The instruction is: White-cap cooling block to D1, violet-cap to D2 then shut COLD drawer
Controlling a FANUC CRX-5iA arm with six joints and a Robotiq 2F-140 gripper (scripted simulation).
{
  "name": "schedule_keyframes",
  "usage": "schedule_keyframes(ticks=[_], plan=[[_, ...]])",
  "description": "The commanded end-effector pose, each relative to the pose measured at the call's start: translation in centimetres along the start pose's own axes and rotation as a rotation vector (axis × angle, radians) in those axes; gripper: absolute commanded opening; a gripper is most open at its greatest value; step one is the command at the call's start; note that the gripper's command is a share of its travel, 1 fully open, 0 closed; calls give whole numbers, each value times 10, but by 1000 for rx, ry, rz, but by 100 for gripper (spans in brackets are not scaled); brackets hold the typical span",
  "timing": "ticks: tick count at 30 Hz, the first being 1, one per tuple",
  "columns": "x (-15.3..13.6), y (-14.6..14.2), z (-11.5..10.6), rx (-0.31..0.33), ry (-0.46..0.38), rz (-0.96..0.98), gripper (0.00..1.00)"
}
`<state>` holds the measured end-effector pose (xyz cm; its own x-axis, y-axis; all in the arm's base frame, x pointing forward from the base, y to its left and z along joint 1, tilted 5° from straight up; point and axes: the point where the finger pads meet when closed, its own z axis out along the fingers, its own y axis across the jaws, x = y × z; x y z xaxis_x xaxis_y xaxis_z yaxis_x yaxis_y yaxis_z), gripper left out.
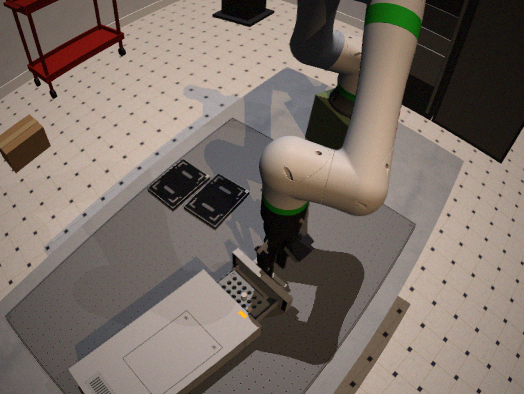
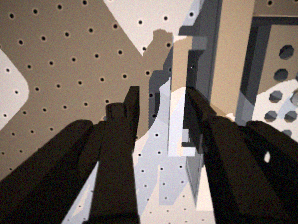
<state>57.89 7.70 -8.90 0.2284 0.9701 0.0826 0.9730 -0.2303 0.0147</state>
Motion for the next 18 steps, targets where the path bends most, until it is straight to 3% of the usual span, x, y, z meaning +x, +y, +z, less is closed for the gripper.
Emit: schedule_keyframes(ticks=[1,18], plan=[[0,-2,-1,-2,1,0,34],[0,-22,-1,-2,1,0,34]])
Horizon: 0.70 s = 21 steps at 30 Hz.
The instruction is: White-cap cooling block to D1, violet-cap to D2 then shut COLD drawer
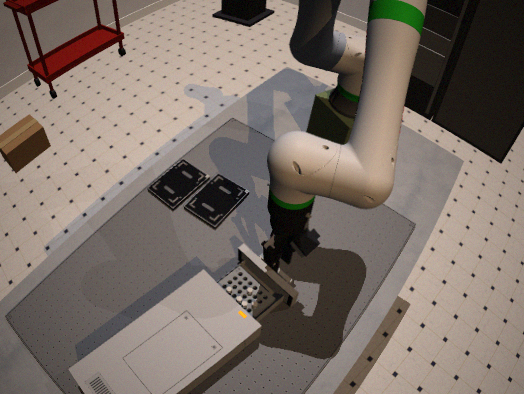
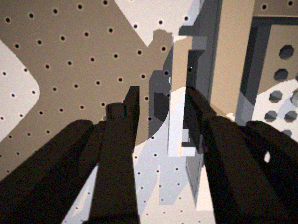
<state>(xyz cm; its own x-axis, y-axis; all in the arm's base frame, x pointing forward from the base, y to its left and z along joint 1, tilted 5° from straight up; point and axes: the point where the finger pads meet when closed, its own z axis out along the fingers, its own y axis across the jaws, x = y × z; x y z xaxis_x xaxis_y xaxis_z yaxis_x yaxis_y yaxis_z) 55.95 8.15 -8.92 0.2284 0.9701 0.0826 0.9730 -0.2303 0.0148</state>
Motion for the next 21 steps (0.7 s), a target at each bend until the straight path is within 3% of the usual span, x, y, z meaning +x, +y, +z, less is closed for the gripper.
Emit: schedule_keyframes(ticks=[1,21], plan=[[0,-4,-1,-2,1,0,34],[0,-24,-1,-2,1,0,34]])
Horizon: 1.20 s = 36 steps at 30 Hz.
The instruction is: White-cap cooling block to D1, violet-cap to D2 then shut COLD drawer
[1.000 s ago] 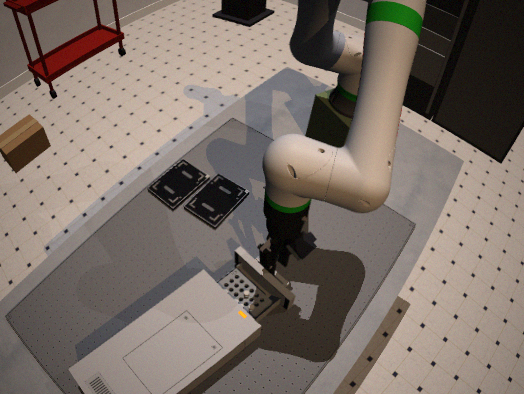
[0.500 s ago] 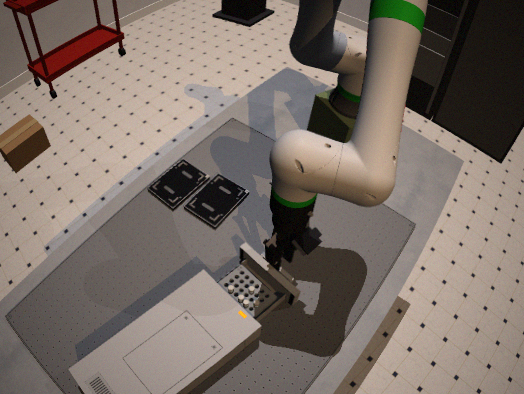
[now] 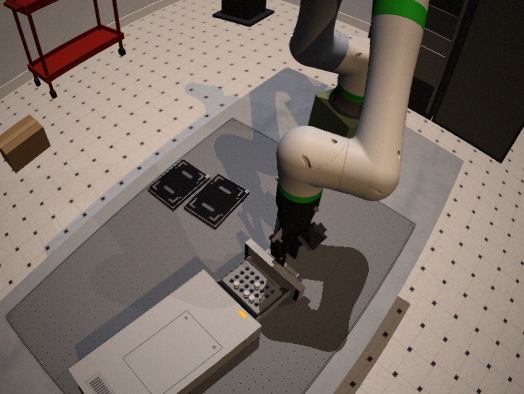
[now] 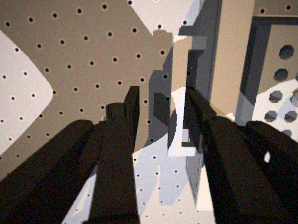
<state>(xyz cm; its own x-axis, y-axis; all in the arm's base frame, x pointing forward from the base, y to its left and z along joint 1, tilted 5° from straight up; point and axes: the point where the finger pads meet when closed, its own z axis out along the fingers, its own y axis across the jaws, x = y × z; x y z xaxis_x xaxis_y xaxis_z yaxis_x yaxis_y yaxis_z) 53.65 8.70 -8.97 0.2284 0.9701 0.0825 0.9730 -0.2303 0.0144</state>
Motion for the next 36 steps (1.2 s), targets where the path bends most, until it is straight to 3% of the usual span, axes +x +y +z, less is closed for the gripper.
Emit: schedule_keyframes(ticks=[1,36], plan=[[0,-1,-1,-2,1,0,34],[0,-41,-1,-2,1,0,34]])
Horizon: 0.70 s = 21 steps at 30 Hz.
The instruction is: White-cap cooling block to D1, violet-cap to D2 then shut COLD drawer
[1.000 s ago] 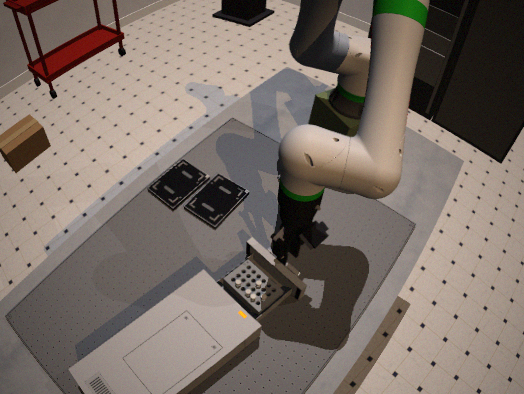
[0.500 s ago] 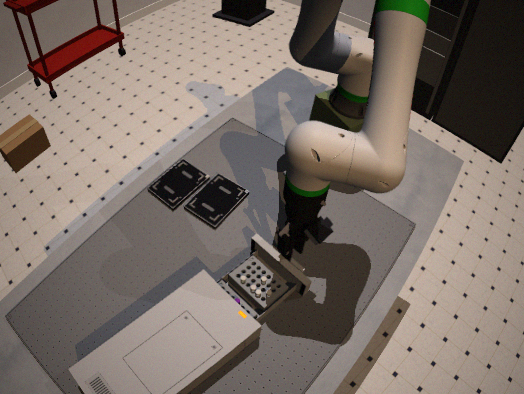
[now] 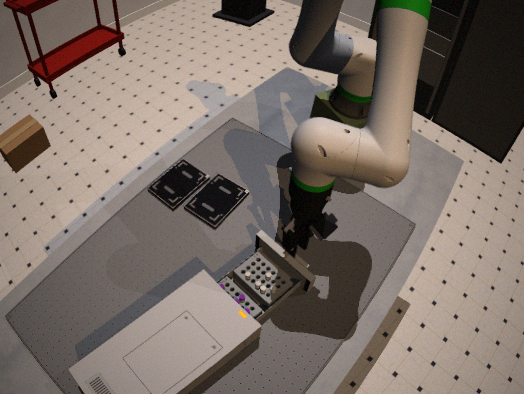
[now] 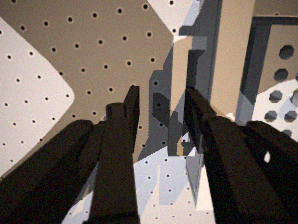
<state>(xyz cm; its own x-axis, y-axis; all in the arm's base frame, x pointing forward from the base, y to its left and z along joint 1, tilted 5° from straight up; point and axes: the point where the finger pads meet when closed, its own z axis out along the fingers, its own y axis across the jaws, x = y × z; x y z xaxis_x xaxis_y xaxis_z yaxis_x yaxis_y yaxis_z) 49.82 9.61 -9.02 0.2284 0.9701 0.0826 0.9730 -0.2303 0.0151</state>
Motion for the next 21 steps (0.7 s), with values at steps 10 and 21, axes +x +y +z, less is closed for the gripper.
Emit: schedule_keyframes(ticks=[10,21], plan=[[0,-15,-1,-1,1,0,34],[0,-26,-1,-1,1,0,34]])
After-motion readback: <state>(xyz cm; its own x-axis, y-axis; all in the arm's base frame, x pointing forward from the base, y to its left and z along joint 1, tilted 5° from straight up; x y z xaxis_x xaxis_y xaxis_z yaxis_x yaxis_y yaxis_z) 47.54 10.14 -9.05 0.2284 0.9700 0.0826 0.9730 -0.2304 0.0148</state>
